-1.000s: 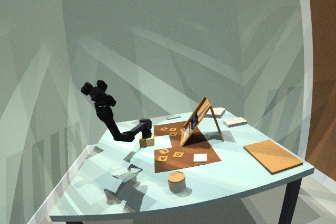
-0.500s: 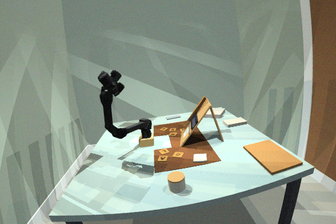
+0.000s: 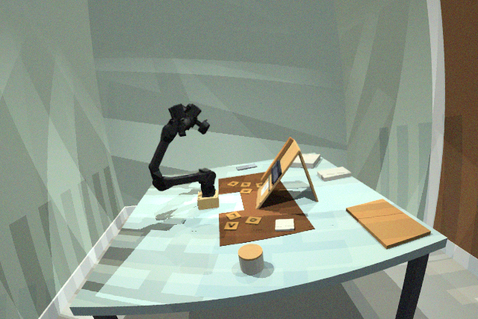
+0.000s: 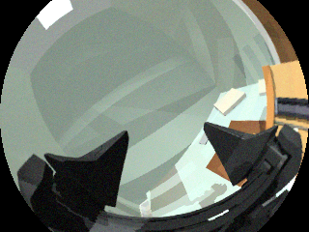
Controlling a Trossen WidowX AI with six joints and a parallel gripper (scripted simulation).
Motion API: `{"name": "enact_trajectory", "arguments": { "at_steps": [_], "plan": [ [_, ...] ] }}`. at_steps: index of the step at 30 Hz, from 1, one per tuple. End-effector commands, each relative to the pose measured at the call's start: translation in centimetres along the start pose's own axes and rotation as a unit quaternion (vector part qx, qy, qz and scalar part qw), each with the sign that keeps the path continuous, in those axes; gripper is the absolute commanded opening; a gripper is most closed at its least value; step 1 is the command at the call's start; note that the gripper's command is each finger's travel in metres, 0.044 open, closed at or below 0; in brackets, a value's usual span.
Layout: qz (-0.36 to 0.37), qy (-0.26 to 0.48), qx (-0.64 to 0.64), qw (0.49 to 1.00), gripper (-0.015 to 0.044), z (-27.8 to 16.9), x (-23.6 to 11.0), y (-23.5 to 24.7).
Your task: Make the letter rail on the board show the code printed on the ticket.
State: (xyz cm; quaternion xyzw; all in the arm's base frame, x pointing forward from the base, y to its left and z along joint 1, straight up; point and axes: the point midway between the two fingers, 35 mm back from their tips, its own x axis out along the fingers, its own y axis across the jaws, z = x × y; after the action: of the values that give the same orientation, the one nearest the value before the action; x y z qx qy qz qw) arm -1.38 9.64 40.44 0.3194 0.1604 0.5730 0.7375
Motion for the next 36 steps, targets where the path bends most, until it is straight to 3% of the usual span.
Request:
{"name": "enact_trajectory", "arguments": {
  "at_steps": [1,10,21,24,36],
  "plan": [
    [-0.127,-0.034,-0.049,0.990,0.0440,0.3,2.8,-7.2],
    [-0.366,-0.045,-0.129,0.920,0.0440,-0.5,2.5,-21.3],
    [-0.619,0.043,-0.171,0.765,0.0440,-5.7,-5.7,-35.5],
    [-0.645,0.062,-0.170,0.742,0.0440,-6.8,-7.0,-36.8],
    [-0.646,0.062,-0.170,0.742,0.0440,-6.8,-7.1,-36.8]
  ]
}}
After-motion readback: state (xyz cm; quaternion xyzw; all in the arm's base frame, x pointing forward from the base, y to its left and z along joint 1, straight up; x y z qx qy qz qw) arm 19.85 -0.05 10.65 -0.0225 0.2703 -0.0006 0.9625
